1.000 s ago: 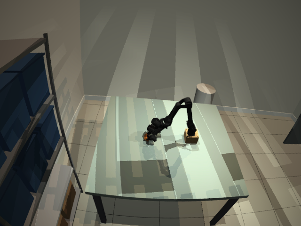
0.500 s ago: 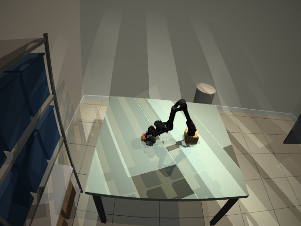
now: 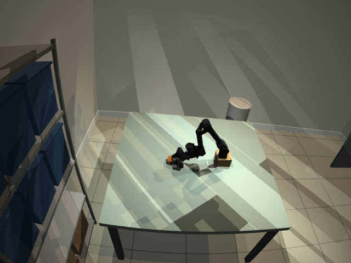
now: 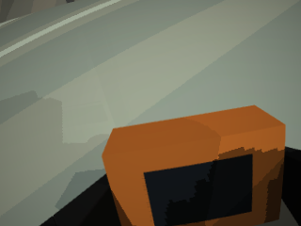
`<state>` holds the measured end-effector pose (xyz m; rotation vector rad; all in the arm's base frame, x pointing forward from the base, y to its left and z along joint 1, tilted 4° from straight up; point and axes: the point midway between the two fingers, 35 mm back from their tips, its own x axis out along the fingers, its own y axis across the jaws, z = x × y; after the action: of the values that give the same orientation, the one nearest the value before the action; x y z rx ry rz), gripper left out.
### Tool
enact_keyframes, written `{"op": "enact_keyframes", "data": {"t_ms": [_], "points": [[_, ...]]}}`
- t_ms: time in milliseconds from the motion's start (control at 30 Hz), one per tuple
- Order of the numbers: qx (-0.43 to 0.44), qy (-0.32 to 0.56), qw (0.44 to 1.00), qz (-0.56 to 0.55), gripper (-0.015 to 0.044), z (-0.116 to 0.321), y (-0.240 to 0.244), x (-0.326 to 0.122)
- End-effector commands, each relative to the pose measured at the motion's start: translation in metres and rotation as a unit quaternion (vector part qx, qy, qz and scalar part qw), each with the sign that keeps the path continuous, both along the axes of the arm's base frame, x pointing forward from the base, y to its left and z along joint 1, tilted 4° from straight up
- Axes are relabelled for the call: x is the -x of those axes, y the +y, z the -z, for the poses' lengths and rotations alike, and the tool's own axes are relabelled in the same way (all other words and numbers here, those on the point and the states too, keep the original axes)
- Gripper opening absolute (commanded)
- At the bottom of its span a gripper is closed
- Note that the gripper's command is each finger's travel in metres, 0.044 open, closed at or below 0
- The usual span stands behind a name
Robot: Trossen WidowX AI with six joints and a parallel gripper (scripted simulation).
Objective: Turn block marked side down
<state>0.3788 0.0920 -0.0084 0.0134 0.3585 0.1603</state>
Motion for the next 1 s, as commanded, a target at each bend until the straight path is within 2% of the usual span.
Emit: {"op": "enact_keyframes", "data": {"t_ms": [0, 667, 967], "points": [[0.000, -0.017, 1.000, 0.003, 0.0000, 0.0016, -0.0029, 0.0078], [-0.003, -0.031, 1.000, 0.004, 0.0000, -0.0036, -0.0038, 0.0107], [-0.003, -0.031, 1.000, 0.004, 0.0236, -0.0036, -0.0038, 0.0107]]}}
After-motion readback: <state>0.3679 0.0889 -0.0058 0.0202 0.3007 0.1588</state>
